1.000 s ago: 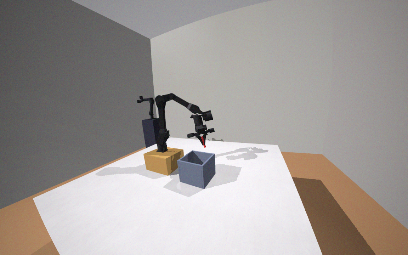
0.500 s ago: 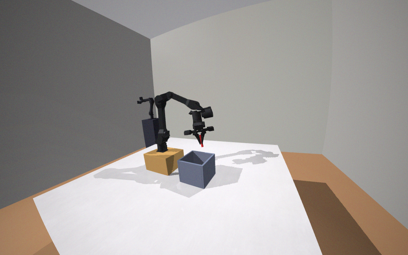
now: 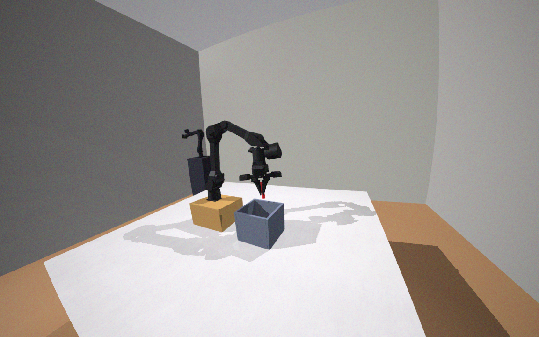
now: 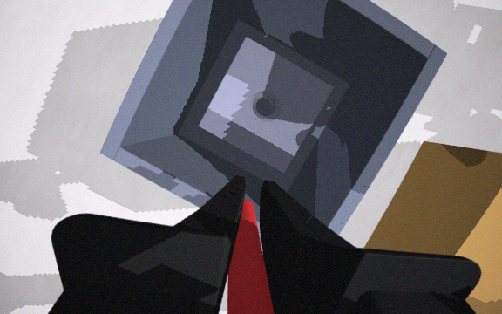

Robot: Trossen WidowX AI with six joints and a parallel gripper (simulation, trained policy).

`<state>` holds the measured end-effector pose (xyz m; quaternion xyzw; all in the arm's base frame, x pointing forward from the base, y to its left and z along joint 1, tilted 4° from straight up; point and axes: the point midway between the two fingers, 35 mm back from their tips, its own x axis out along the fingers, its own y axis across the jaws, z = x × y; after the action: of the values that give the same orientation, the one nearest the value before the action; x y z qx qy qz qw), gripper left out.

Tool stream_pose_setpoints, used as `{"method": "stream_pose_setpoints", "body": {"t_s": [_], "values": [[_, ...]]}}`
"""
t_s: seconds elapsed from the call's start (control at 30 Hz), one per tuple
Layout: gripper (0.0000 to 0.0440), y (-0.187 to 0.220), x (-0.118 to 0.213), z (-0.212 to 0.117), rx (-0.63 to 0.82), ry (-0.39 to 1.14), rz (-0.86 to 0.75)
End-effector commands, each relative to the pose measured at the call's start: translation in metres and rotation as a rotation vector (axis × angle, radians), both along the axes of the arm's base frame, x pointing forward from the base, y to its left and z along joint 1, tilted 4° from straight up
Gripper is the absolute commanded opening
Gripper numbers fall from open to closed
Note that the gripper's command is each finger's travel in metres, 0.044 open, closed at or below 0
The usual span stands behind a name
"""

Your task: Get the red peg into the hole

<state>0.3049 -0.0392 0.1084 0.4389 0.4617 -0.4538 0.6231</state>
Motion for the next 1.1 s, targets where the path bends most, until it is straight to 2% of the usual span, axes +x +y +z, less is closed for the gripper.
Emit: {"method": "stream_pose_setpoints", "body": {"t_s": [0.0,0.37,1.07], "values": [[0.0,-0.011,0.002,-0.006,0.008,0.024,-0.002],[0.0001,-0.034,0.004,-0.028,0.021,0.063,-0.012],[0.0,-0.055,0.013,-0.08,0.073,0.081,0.017]]}}
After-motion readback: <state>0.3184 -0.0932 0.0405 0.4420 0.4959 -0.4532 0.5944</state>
